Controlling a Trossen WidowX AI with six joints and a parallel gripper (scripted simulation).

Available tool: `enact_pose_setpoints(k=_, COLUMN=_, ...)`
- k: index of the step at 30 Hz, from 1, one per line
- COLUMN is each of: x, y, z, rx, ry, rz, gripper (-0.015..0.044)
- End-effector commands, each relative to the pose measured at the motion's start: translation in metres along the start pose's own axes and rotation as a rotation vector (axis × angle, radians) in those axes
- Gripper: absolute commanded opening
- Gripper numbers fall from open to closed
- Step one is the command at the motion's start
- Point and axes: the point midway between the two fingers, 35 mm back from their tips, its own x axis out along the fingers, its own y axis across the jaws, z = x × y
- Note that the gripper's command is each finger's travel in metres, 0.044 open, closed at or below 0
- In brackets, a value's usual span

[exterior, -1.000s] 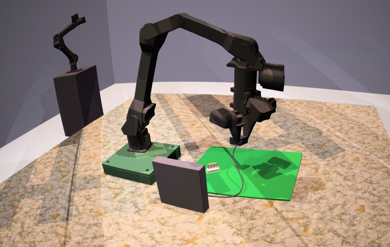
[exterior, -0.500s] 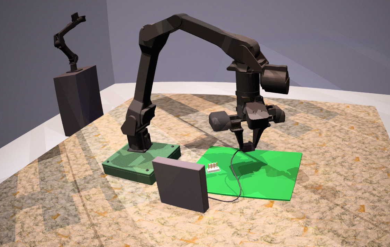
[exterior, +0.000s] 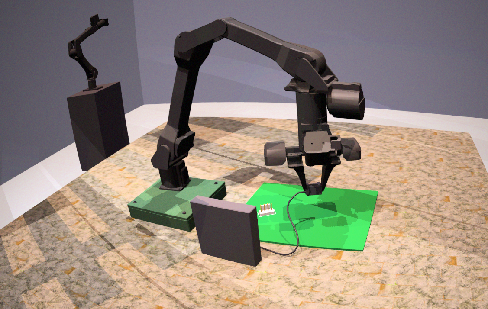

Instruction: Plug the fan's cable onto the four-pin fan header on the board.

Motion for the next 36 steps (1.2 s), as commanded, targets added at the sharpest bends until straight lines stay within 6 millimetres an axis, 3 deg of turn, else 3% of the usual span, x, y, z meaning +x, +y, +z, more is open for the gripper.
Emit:
enact_pose_setpoints(k=1, x=0.004, y=0.0, z=0.001, rx=0.017, ry=-0.04, rz=-0.024, gripper=0.0)
enact_pose_setpoints(k=36, x=0.037, y=-0.012, z=0.0, rx=0.081, ry=-0.462, rz=-0.217, gripper=0.0)
